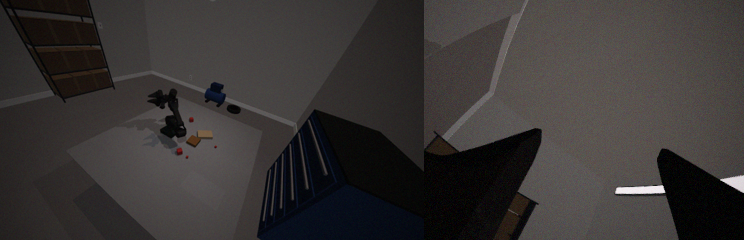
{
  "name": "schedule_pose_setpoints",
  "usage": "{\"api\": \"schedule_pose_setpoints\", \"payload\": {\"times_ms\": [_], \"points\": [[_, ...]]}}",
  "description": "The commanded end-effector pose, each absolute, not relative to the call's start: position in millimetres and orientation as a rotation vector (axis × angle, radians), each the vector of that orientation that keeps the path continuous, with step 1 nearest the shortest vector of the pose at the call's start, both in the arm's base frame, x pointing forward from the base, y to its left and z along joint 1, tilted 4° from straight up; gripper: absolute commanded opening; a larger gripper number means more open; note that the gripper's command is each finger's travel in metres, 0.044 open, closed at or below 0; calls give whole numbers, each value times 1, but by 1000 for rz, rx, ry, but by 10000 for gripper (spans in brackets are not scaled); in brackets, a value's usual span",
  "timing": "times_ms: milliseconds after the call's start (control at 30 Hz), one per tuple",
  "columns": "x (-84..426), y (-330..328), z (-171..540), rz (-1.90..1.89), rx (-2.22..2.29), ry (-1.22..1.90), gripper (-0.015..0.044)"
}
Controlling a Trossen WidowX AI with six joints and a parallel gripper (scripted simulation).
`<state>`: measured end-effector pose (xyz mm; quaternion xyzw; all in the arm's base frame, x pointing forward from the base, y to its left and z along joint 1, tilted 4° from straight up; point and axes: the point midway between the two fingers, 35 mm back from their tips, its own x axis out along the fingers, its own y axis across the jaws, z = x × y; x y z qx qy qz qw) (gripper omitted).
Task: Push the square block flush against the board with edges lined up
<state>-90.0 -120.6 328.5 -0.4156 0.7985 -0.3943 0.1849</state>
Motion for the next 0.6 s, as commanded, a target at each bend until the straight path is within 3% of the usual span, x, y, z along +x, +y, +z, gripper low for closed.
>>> {"api": "schedule_pose_setpoints", "payload": {"times_ms": [0,467,567], "points": [[-90,-121,328,-1111,-1171,2250,374],[-128,-85,343,-1456,-892,2275,6],[-138,-71,348,-1558,-803,2289,0]]}}
